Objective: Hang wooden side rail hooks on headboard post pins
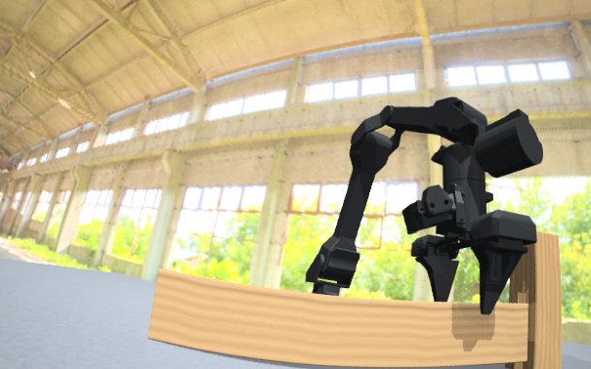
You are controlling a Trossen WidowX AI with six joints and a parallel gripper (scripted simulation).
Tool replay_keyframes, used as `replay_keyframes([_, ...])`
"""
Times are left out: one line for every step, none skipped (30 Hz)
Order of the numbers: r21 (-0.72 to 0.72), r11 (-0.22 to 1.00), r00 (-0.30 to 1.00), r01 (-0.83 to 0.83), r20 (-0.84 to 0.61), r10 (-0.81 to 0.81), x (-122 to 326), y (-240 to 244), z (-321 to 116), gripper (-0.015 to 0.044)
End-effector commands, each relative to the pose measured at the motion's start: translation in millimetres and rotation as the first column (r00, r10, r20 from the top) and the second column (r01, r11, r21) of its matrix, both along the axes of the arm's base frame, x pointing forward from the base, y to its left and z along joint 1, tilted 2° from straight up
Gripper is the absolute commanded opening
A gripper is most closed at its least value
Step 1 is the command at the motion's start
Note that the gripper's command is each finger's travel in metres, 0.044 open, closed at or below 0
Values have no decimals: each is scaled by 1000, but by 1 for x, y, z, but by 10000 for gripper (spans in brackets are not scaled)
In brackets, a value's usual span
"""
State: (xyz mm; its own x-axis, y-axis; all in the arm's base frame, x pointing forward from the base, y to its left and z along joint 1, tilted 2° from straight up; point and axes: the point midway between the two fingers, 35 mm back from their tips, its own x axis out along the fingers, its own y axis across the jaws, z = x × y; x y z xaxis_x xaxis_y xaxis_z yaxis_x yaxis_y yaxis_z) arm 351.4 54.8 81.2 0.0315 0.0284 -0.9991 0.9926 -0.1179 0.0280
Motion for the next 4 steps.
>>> replay_keyframes([0,1000,1000,3,0,-3,0,0,0,440])
replay_keyframes([0,1000,1000,3,0,-3,0,0,0,440])
replay_keyframes([0,1000,1000,3,0,-3,0,0,0,440])
replay_keyframes([0,1000,1000,3,0,-3,0,0,0,440])
